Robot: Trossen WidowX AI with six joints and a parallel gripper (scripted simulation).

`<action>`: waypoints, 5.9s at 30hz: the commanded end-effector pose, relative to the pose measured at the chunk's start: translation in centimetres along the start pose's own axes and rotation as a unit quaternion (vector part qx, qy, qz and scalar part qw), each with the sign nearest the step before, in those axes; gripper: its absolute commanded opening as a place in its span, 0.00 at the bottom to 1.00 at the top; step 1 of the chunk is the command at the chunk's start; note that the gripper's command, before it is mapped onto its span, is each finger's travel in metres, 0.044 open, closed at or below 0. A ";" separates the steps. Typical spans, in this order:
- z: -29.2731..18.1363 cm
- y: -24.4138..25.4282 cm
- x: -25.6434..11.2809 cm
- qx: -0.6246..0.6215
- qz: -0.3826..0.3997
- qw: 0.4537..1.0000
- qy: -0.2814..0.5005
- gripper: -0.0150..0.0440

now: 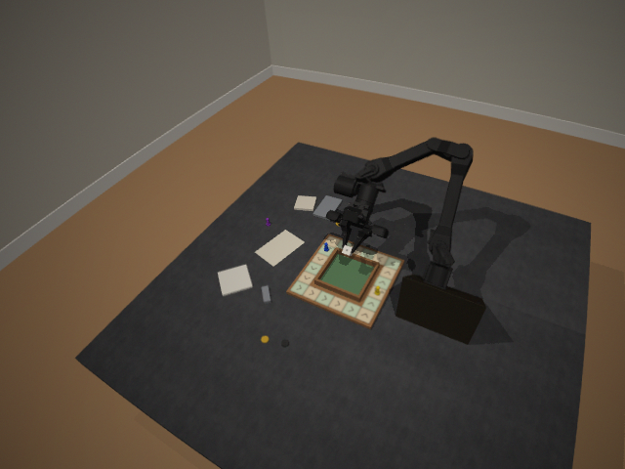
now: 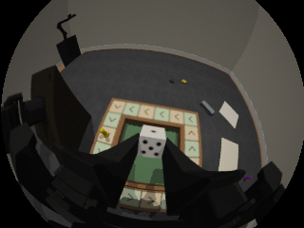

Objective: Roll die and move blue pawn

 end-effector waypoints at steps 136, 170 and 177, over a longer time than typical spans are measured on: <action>0.7 -12.1 -0.9 0.718 -0.360 0.565 0.190 0.25; -0.2 -11.6 5.9 0.718 -0.362 0.564 0.191 0.25; -1.1 -11.8 6.7 0.717 -0.362 0.563 0.191 0.25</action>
Point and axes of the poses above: the point midway between the two fingers, 35 mm back from their tips, its own x axis out along the fingers, its own y axis across the jaws, z = x × y, the point moved 4 cm from there along -x, back along the fingers, and after that the axes turned 10 degrees about x, right-handed, at the moved point
